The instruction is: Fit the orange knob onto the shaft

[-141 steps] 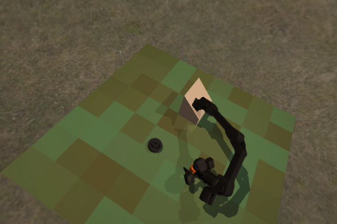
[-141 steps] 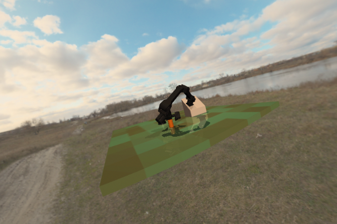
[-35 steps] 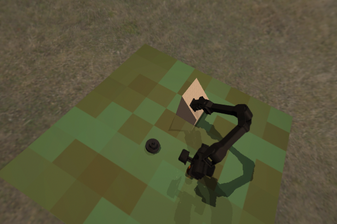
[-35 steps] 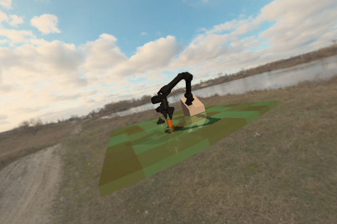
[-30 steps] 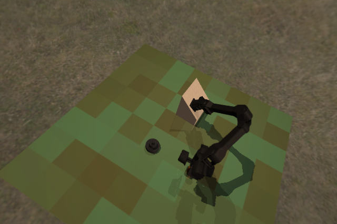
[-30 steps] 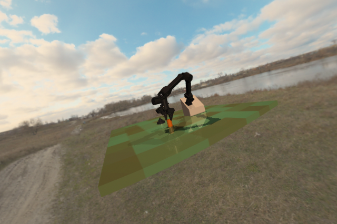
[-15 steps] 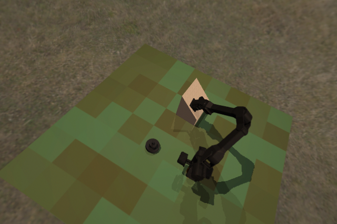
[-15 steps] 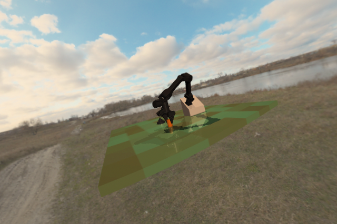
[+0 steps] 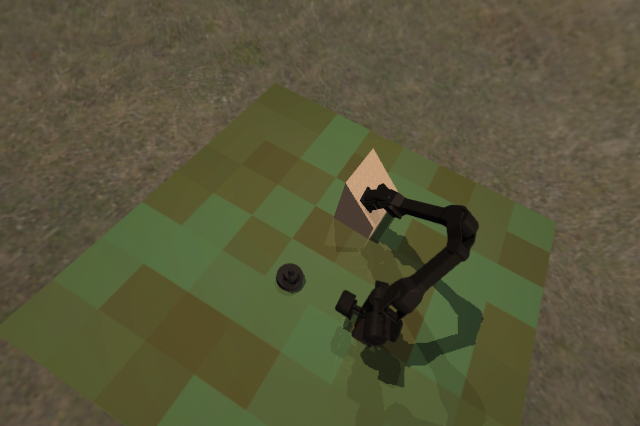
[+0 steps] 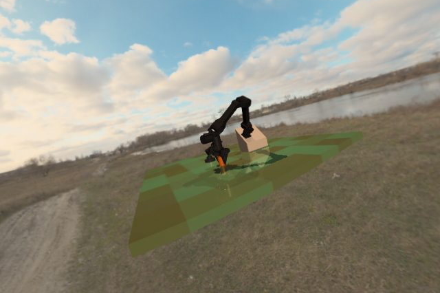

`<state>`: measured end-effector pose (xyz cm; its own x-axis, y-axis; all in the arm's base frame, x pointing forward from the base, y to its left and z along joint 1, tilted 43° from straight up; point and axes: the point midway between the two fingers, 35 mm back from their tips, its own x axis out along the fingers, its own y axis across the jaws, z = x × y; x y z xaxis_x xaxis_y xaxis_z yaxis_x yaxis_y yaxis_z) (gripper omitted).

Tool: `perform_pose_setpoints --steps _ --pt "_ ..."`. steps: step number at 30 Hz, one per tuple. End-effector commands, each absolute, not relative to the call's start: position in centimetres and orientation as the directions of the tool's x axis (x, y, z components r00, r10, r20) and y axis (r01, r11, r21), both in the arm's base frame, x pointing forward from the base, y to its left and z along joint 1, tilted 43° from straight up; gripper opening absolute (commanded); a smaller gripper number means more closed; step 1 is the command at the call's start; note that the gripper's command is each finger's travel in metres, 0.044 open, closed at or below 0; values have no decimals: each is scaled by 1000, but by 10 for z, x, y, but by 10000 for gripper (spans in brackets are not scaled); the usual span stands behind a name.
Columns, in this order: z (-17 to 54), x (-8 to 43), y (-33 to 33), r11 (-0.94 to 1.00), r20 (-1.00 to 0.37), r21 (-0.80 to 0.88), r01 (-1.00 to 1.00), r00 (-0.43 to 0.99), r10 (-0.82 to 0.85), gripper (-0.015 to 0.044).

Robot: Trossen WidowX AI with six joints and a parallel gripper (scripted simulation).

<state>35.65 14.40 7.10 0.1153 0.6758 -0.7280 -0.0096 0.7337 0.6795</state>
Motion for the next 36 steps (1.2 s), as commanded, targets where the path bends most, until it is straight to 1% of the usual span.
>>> perform_pose_setpoints --steps 1,5,11,16,31,36 --pt "69 356 144 737 -732 676 -2 116 671 282" --pt "69 356 144 737 -732 676 -2 116 671 178" --pt "69 356 144 737 -732 676 -2 116 671 137" --pt "80 357 129 741 -736 671 -2 116 667 6" --pt "152 339 46 744 -739 668 0 114 664 0" --pt "160 336 39 742 -737 670 0 115 666 0"
